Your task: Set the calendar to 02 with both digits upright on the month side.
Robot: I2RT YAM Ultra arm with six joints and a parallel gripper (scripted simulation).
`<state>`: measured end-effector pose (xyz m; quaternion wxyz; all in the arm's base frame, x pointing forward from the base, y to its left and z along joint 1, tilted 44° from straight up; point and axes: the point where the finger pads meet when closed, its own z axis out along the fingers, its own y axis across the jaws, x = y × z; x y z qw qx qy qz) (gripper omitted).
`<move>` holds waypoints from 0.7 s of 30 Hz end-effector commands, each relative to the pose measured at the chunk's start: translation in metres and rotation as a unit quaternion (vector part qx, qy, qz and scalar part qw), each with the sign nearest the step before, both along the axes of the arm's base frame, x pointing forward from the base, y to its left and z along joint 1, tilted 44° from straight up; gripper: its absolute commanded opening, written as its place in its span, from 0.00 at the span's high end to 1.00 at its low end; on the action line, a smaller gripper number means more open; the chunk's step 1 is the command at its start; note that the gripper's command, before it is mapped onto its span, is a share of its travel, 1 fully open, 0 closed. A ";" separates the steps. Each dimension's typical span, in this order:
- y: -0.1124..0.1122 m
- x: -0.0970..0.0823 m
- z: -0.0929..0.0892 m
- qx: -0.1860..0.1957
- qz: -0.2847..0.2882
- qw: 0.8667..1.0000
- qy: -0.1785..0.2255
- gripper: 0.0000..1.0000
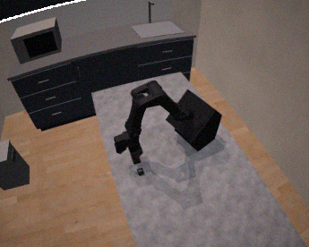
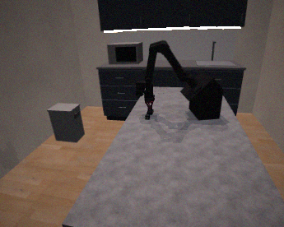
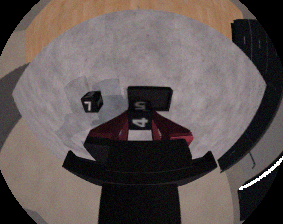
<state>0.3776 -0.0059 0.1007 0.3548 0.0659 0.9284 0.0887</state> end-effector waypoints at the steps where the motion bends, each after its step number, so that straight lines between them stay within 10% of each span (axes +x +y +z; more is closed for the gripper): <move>1: -0.001 0.005 0.004 -0.002 -0.001 1.000 -0.012 0.73; 21: 0.000 0.014 -0.005 -0.002 -0.002 1.000 -0.012 0.73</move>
